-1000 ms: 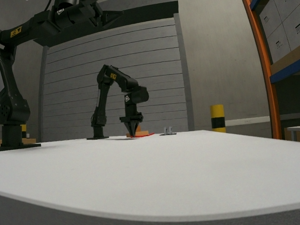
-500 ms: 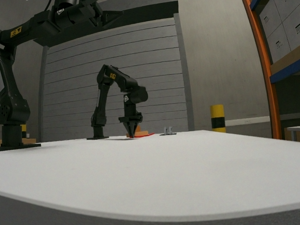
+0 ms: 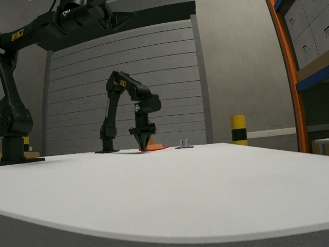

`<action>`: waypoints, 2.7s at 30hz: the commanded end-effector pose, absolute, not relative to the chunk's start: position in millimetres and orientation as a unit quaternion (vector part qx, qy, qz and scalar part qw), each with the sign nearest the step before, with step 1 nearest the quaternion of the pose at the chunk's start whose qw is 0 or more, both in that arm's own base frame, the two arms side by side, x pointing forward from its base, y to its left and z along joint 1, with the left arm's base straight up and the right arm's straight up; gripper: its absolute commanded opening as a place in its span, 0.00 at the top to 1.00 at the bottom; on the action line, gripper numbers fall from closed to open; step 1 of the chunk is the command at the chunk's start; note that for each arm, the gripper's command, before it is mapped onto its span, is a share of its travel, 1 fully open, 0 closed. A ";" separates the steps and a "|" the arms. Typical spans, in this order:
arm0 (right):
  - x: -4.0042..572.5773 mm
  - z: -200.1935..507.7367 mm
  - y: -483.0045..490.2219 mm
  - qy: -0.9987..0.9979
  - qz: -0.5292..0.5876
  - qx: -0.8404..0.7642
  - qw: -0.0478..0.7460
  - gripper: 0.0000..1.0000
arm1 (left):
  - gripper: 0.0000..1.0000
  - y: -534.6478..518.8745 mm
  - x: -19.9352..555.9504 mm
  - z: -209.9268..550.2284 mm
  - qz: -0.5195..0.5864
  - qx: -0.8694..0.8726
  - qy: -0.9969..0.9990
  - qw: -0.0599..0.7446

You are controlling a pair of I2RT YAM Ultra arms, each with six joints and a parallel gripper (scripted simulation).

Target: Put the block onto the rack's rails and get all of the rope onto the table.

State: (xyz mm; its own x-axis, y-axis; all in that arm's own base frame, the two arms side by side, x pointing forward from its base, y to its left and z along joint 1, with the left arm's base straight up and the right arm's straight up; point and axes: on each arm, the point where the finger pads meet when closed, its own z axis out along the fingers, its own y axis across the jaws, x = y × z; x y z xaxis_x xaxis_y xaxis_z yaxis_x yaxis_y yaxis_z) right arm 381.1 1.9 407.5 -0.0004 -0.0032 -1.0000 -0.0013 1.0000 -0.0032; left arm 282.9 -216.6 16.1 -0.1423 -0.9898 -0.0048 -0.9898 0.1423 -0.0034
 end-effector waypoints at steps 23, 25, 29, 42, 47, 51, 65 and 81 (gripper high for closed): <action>374.2 415.5 3.8 0.701 0.000 -0.009 0.714 0.00 | 0.91 -230.6 285.5 26.3 -0.015 -0.648 0.761 0.005; 374.2 415.5 3.8 0.701 0.000 -0.009 0.714 0.00 | 0.91 -230.6 285.5 26.3 -0.015 -0.648 0.761 0.005; 374.2 415.5 3.8 0.701 0.000 -0.009 0.714 0.00 | 0.91 -230.6 285.5 26.3 -0.015 -0.648 0.761 0.005; 374.2 415.5 3.8 0.701 0.000 -0.009 0.714 0.00 | 0.91 -239.5 282.9 22.7 -0.009 -0.639 0.769 0.003; 374.2 415.5 3.8 0.701 0.000 -0.009 0.714 0.00 | 0.91 -243.8 282.7 21.4 -0.008 -0.636 0.772 0.003; 374.2 415.5 3.8 0.701 0.000 -0.009 0.714 0.00 | 0.91 -245.7 282.4 21.9 -0.008 -0.635 0.773 0.002; 374.2 415.5 3.8 0.701 0.000 -0.009 0.714 0.00 | 0.91 -256.2 281.4 24.3 -0.012 -0.626 0.780 0.001; 374.2 415.5 3.8 0.701 0.000 -0.009 0.714 0.00 | 0.91 -264.7 279.8 21.9 -0.010 -0.619 0.786 0.002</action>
State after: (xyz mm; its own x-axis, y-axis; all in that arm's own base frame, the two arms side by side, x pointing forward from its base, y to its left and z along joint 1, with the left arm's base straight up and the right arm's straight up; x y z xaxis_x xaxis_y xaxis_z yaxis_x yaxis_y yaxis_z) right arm 381.1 1.9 407.5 -0.0004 -0.0032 -1.0000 -0.0014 1.0000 -0.0032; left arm 279.4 -253.8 15.4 -0.2246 -0.9744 -0.0053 -0.9744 0.2246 -0.0041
